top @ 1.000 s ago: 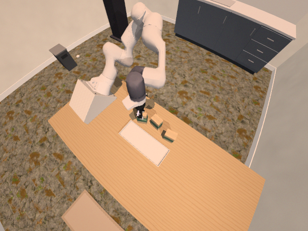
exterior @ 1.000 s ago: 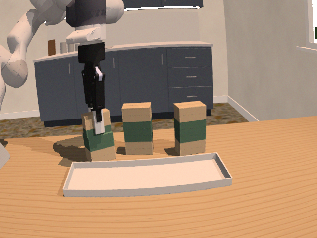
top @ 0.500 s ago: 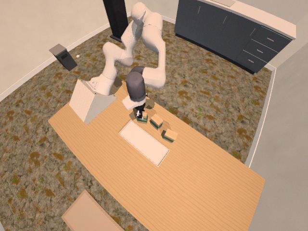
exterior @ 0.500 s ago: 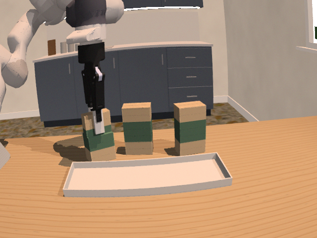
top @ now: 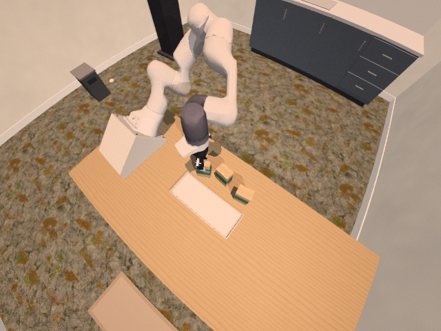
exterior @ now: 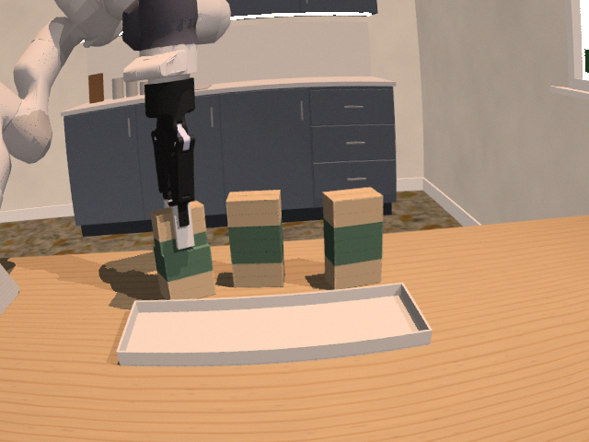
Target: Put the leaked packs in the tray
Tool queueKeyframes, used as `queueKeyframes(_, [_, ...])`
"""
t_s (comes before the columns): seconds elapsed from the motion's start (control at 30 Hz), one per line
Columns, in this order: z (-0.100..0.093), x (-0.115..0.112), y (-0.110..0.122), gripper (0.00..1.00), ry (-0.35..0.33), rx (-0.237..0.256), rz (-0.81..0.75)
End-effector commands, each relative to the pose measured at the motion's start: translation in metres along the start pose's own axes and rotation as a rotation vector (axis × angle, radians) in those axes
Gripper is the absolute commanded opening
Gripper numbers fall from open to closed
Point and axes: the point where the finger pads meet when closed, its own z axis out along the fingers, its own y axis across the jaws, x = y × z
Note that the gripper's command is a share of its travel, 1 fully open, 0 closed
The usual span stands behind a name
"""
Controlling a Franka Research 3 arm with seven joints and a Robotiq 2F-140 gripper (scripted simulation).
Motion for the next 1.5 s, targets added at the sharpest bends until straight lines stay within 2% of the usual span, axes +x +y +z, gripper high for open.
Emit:
queueKeyframes(0.0, [-0.007, 0.0, 0.0, 0.24, -0.001, 0.0, -0.005])
queueKeyframes(0.3, [-0.038, 0.0, 0.0, 0.24, -0.001, 0.0, -0.005])
queueKeyframes(0.57, [-0.051, 0.0, 0.0, 0.24, -0.001, 0.0, -0.005])
queueKeyframes(1.2, [-0.053, 0.0, -0.001, 0.24, -0.001, 0.0, -0.005])
queueKeyframes(1.47, [-0.053, 0.009, -0.018, 0.24, -0.001, 0.0, -0.005])
